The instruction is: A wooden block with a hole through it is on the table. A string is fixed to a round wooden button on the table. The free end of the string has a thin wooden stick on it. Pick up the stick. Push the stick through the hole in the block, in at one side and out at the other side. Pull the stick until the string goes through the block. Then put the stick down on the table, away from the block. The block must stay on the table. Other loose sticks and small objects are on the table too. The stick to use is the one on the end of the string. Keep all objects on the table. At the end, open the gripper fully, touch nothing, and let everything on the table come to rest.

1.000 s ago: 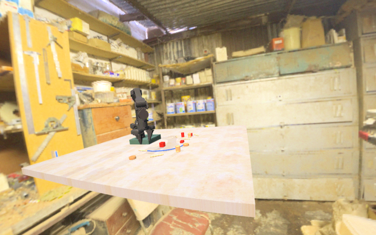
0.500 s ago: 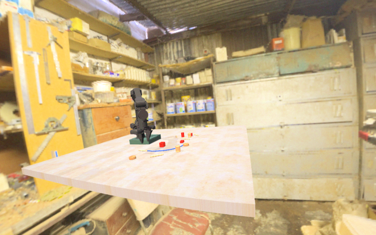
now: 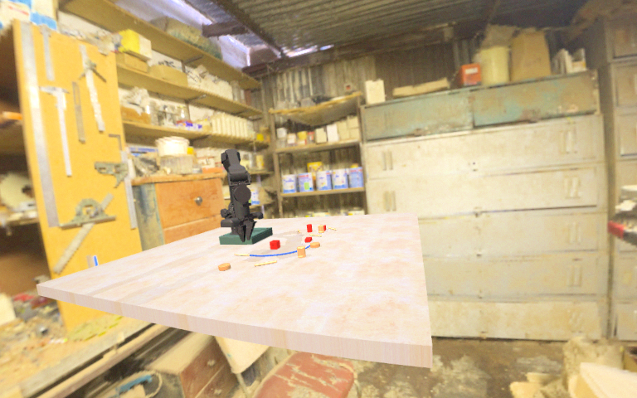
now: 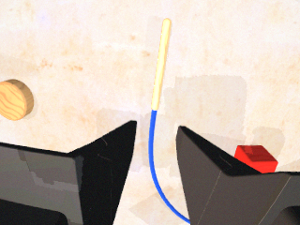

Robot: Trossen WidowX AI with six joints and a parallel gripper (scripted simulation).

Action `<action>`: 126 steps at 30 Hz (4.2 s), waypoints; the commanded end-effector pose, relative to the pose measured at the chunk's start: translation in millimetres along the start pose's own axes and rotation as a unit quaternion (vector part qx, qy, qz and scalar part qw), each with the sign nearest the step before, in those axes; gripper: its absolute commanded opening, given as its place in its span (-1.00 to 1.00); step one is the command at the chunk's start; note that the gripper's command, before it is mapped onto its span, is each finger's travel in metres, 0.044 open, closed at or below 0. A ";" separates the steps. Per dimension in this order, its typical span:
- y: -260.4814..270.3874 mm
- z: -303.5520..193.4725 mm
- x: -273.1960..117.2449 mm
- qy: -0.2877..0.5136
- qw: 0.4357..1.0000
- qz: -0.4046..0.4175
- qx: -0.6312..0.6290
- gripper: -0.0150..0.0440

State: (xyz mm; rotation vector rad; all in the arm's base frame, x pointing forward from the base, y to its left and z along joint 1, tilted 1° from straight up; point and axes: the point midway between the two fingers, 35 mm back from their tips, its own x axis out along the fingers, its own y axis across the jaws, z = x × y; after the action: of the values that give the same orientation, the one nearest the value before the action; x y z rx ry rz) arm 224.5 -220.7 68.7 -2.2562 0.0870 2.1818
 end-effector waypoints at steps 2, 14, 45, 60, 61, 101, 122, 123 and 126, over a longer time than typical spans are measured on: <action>-0.3 -0.5 2.7 0.001 1.000 -0.002 0.002 -0.08; 0.4 -1.4 22.2 0.001 1.000 -0.002 0.002 -0.08; -0.4 0.1 58.6 0.000 1.000 0.000 0.001 -0.17; -0.2 -0.2 55.5 0.000 1.000 0.000 0.001 -0.49; -0.1 -0.2 54.2 0.000 1.000 0.000 0.001 -0.49; 0.2 -0.2 2.0 0.000 1.000 0.000 0.001 -0.49; 0.1 -3.8 2.8 -0.003 0.995 -0.004 -0.099 -0.49; 0.2 -4.7 2.7 -0.003 0.993 -0.004 -0.117 -0.49; 0.6 -7.2 2.4 -0.003 0.985 -0.004 -0.171 -0.49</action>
State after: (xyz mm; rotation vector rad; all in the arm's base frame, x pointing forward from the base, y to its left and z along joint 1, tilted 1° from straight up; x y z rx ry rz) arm 228.1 -220.3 66.0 -2.3545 -0.1797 2.3018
